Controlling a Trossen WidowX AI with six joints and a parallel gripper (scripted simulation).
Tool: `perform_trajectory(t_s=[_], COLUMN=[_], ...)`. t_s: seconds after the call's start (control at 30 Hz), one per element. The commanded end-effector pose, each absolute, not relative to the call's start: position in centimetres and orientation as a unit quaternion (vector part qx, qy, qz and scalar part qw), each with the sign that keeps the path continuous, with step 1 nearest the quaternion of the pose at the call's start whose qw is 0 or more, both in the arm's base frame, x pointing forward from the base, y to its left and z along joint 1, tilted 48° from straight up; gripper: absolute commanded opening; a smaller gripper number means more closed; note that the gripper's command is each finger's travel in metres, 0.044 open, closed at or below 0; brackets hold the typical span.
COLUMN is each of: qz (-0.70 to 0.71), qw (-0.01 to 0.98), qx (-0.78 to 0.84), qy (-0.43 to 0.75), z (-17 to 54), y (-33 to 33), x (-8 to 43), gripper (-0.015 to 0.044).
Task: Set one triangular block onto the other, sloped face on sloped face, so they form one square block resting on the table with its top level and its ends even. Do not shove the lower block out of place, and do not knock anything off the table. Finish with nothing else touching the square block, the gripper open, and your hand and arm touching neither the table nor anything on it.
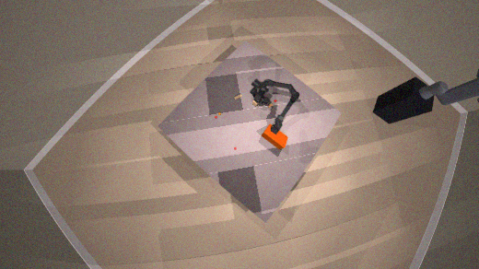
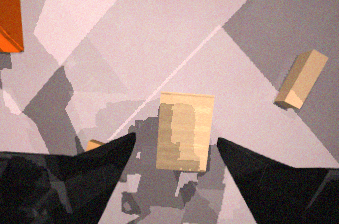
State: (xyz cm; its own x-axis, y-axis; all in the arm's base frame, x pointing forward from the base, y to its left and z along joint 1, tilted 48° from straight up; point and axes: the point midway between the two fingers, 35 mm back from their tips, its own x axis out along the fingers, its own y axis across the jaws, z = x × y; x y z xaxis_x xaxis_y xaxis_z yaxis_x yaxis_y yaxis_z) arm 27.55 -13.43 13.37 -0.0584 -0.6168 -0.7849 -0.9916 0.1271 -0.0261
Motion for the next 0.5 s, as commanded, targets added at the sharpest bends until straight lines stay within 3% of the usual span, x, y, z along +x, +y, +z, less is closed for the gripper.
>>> perform_trajectory(t_s=[0.0,0.17,0.47], qz=[0.274,0.273,0.273], qw=[0.342,0.341,0.340], qx=[-0.603,-0.604,-0.611], qy=[0.666,0.667,0.661], z=[16.2,21.1,20.8], y=[-11.2,-7.4,-7.5], x=[28.5,28.2,28.5], gripper=[0.0440,0.0440,0.0440])
